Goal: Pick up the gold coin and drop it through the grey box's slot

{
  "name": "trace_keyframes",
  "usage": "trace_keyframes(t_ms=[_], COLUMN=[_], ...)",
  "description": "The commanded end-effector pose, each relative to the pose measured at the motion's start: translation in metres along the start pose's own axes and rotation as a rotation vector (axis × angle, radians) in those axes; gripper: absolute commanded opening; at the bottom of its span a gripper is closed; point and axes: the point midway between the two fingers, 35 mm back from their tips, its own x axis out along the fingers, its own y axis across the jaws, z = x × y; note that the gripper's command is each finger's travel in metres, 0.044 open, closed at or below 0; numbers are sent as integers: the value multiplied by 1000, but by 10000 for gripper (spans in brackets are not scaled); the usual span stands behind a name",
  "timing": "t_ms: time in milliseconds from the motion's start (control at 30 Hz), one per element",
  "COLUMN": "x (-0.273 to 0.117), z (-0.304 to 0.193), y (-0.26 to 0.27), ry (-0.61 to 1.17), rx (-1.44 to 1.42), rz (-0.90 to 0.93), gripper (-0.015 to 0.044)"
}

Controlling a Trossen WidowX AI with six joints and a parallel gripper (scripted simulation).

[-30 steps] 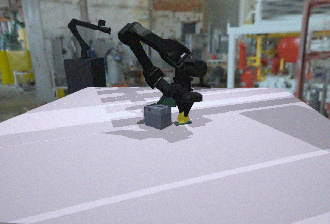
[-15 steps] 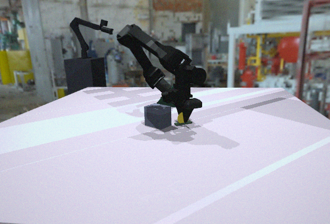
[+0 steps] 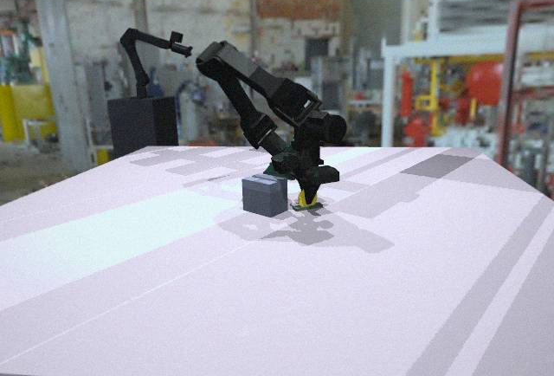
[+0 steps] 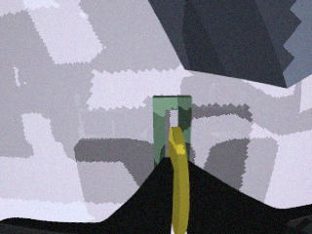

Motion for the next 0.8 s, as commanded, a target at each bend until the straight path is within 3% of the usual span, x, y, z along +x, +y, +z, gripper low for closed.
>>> trace_keyframes(t_ms=[0,767], x=[0,-56], z=[0,0], y=[0,4], ry=[-5,0], rx=[-5,-6], rz=[1,5], gripper=[0,0])
